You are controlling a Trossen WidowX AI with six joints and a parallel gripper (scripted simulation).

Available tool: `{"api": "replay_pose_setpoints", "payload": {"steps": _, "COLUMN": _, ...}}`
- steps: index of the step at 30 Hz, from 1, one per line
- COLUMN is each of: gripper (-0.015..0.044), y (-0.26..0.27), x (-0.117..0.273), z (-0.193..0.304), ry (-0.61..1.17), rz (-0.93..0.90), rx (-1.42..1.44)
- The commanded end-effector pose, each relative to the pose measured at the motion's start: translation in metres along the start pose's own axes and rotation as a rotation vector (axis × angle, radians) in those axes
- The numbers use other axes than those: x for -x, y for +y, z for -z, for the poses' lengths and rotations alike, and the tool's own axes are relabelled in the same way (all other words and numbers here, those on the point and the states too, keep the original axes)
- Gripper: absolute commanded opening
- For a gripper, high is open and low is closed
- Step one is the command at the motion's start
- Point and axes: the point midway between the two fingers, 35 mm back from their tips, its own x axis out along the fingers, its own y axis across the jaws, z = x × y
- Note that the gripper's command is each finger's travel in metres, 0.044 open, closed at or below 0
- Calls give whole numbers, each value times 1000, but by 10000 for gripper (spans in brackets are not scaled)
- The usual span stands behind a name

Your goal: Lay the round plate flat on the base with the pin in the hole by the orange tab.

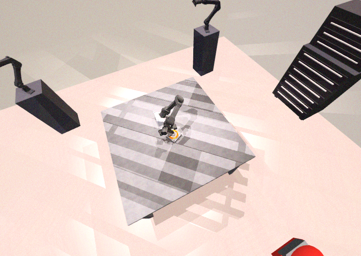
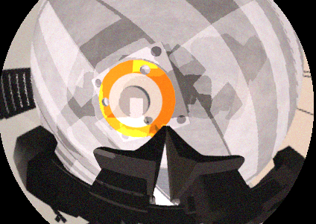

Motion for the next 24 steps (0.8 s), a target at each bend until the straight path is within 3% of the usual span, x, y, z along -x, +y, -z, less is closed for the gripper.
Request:
{"api": "replay_pose_setpoints", "payload": {"steps": 1, "gripper": 0, "y": 3, "x": -1, "z": 4, "ry": 6, "rz": -6, "rx": 0}}
{"api": "replay_pose_setpoints", "payload": {"steps": 24, "gripper": 0, "y": 10, "x": 13, "z": 10, "ry": 6, "rz": -5, "rx": -1}}
